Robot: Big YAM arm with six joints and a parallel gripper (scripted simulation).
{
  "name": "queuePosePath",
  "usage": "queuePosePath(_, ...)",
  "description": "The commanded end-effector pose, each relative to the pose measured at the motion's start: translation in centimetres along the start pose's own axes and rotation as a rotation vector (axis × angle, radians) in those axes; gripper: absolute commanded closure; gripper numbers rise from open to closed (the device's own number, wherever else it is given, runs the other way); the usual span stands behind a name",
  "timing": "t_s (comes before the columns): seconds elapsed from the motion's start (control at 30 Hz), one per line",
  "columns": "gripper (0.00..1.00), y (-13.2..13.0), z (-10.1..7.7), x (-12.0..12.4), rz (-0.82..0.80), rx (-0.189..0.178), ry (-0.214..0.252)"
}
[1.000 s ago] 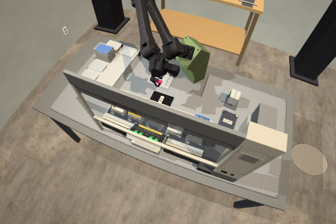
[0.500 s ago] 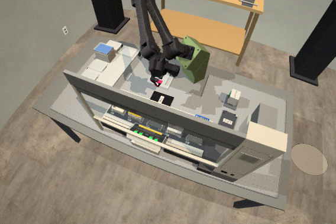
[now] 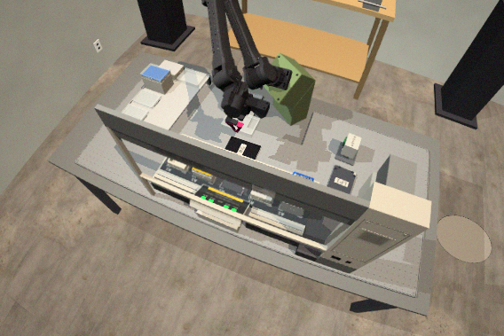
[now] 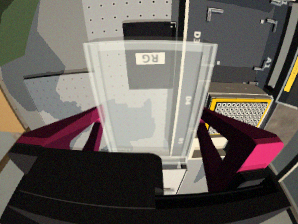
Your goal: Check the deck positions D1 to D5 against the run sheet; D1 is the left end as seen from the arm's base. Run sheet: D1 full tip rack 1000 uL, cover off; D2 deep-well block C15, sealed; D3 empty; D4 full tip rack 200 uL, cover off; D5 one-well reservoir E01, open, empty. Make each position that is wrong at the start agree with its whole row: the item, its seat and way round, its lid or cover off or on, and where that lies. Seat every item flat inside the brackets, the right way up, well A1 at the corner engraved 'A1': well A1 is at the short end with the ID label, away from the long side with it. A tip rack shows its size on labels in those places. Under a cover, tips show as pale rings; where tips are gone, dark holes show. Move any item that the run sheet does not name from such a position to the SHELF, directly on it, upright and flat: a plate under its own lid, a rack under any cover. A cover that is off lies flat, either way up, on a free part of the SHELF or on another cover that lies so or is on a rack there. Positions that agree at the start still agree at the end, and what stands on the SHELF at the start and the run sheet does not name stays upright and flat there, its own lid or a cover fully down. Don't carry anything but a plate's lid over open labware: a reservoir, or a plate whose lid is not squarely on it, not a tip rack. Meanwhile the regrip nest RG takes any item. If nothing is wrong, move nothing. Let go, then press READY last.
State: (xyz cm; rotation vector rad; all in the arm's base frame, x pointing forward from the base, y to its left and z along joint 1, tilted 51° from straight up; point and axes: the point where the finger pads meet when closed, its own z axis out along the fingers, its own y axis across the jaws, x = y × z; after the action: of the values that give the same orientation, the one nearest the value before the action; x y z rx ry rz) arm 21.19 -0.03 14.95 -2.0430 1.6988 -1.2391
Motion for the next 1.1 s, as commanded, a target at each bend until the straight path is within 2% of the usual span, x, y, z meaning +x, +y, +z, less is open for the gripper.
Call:
queuePosePath(0.0, 1.00, -0.2, 0.7, 0.1, -0.031, -0.002, 0.003)
queuePosePath(1.07, 1.00, -0.1, 5.4, 0.1, -0.033, -0.002, 0.003)
